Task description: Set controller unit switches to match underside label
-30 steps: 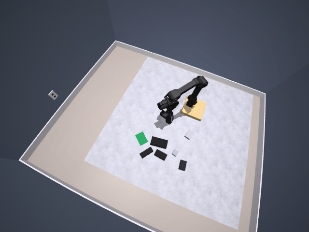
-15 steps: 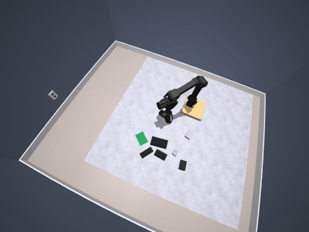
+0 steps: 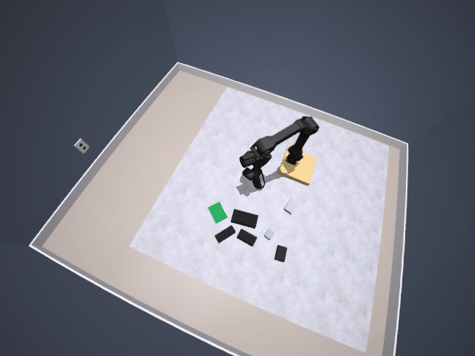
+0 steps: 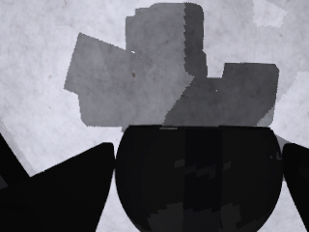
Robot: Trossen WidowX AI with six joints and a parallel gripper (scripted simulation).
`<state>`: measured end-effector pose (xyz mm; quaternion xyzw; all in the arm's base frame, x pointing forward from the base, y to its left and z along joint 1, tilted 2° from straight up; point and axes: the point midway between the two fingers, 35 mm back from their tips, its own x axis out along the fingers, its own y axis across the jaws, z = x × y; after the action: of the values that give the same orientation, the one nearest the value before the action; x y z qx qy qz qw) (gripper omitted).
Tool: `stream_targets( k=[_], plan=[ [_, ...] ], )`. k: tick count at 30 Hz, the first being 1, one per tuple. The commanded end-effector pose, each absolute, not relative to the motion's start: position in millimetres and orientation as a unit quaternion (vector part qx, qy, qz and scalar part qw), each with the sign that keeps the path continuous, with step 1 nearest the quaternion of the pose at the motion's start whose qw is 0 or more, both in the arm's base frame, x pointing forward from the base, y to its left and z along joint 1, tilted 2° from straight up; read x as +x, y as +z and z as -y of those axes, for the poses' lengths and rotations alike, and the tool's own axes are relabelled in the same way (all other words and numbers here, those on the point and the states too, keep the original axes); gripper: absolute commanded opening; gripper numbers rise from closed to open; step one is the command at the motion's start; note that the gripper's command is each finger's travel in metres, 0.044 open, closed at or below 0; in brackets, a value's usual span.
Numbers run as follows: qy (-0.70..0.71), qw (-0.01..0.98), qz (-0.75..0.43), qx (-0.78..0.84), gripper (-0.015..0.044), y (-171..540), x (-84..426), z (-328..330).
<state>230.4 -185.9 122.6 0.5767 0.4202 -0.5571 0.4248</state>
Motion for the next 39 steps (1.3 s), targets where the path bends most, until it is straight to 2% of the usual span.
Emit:
stream_targets(
  k=[1, 39],
  plan=[
    [-0.559, 0.422, -0.425, 0.573, 0.0338, 115.9, 228.7, 187.9],
    [-0.559, 0.423, -0.425, 0.572, 0.0338, 101.5, 221.2, 213.6]
  ],
)
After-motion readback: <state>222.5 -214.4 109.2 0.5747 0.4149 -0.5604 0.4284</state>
